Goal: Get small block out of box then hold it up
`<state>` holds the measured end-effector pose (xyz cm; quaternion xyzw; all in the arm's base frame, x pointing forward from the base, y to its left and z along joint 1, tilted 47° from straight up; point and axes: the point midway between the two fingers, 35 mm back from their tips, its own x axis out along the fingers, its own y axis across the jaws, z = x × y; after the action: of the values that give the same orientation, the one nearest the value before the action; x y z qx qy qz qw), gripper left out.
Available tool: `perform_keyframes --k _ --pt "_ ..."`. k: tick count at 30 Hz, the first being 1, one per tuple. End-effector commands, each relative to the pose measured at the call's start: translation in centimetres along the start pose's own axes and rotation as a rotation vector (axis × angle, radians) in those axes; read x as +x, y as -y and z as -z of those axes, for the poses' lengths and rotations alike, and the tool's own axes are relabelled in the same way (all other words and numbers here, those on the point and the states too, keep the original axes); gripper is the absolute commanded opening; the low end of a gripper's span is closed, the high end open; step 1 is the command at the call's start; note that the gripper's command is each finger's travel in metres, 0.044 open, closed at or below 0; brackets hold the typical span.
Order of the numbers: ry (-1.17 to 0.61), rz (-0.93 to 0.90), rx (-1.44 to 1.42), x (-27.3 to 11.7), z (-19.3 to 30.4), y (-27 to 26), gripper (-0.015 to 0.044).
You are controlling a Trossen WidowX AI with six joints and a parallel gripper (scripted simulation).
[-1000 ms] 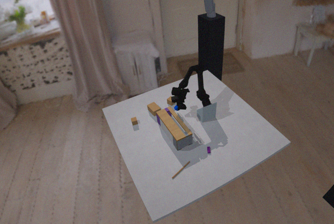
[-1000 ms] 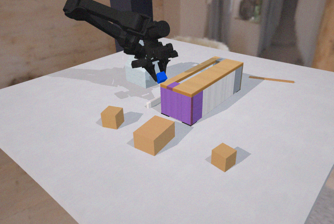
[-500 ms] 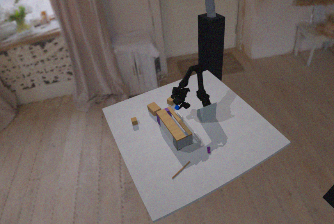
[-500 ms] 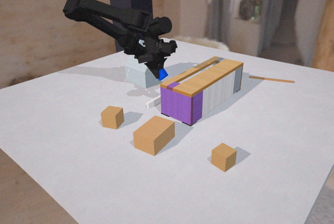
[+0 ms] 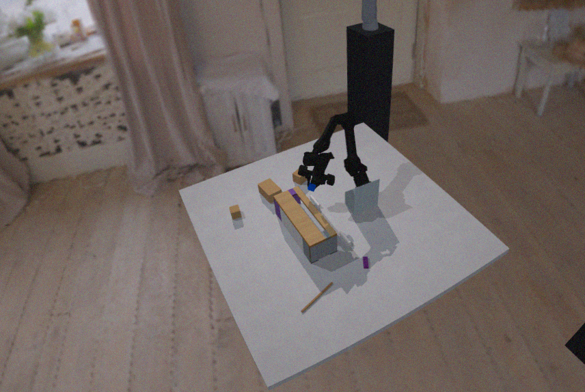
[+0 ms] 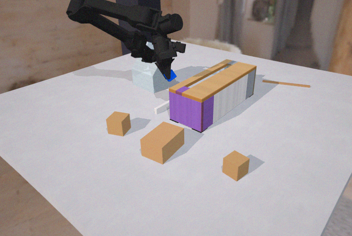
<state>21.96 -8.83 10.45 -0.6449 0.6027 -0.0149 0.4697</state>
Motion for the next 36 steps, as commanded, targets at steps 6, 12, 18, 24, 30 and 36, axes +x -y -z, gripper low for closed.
perform_keyframes --k 6,12,18,24,30,36 --pt "-0.020 0.027 -0.369 -0.8 0.0 0.6 0.0000" --pt "-0.036 0.037 -0.612 -1.3 0.0 0.7 0.0000" --pt "-0.055 0.046 -0.855 -1.8 0.0 0.9 0.0000" --pt "-0.078 0.052 -1.098 -2.3 0.0 1.1 0.0000" --pt "-0.104 0.056 -1.341 -2.8 0.0 1.3 0.0000" --pt "-0.134 0.056 -1.583 -3.3 0.0 1.5 0.0000"
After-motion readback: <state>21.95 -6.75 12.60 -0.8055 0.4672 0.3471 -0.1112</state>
